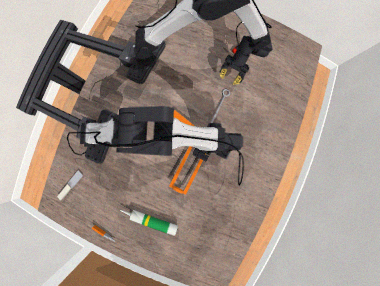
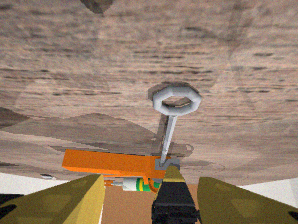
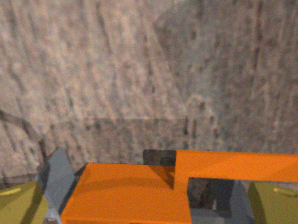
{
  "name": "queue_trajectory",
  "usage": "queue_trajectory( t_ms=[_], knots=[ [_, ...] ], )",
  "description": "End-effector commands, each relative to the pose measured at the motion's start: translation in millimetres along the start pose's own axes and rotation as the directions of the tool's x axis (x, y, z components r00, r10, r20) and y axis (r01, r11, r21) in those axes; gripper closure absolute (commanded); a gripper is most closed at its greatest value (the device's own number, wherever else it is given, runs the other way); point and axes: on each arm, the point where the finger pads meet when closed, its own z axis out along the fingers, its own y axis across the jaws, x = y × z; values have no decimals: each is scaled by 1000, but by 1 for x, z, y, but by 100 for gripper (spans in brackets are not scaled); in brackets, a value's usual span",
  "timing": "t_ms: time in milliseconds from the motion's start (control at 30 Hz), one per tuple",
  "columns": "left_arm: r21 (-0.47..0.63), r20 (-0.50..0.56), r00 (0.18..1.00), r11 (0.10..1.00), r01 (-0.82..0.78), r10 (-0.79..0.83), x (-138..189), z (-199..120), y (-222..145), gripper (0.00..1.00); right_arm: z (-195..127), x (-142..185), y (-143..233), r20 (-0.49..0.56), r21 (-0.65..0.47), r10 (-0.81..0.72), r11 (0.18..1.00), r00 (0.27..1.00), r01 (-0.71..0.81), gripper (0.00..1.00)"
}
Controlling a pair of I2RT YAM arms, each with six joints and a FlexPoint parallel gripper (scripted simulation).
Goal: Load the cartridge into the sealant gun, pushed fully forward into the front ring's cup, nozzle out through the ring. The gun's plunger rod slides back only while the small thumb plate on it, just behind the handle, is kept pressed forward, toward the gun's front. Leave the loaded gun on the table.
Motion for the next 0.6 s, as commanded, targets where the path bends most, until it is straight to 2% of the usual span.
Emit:
queue_trajectory(
  t_ms=[0, 333, 467, 567],
  knots=[
    [-14, -12, 1000, 1000, 5, -5, 3, 2, -1, 48, 16, 13, -7, -50, 23, 3, 1000, 999, -2, 1],
    [-14, -12, 1000, 1000, 5, -5, 3, 2, -1, 48, -22, -8, 7, 37, -14, -3, 1000, 999, 3, 1],
    [-14, -12, 1000, 1000, 5, -5, 3, 2, -1, 48, -21, -9, 10, 53, -19, -14, 1000, 999, 15, 1],
    [-14, -12, 1000, 1000, 5, -5, 3, 2, -1, 48, -9, 3, 2, 7, 1, -9, 1000, 1000, 9, 1]
  ],
)
